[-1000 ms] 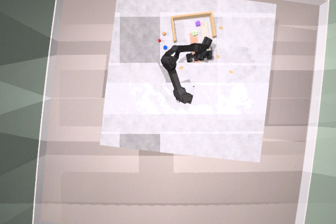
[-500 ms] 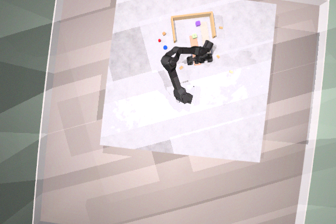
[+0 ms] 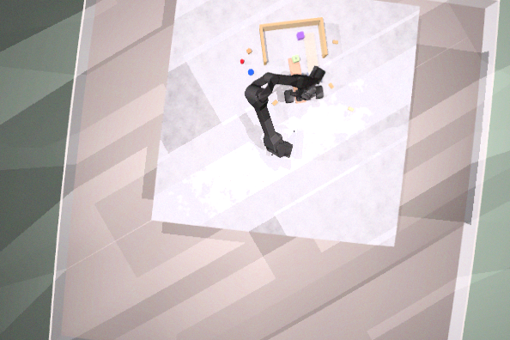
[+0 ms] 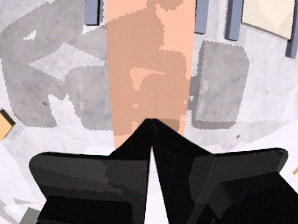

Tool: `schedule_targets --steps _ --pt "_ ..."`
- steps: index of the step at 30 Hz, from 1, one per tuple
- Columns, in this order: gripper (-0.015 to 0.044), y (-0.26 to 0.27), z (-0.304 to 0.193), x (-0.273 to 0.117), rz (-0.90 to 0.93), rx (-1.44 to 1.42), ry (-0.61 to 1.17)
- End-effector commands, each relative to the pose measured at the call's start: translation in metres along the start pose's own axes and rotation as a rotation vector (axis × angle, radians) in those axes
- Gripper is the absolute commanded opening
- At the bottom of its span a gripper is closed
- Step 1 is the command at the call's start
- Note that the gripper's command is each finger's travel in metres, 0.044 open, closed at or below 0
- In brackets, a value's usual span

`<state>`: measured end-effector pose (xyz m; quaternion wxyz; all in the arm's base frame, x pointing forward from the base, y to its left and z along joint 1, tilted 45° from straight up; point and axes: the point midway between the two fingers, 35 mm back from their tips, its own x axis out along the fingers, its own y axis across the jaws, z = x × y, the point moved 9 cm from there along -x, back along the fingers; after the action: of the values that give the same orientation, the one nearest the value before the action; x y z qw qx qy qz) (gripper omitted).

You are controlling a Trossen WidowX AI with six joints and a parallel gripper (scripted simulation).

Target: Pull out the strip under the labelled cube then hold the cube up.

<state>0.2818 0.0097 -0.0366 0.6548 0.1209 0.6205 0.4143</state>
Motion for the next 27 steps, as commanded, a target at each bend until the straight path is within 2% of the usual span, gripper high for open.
schedule_targets --steps 1,27 --pt "0.0 0.002 -0.012 0.006 0.007 0.003 0.03" --pt "0.0 0.003 -0.049 0.005 0.007 0.004 0.032"
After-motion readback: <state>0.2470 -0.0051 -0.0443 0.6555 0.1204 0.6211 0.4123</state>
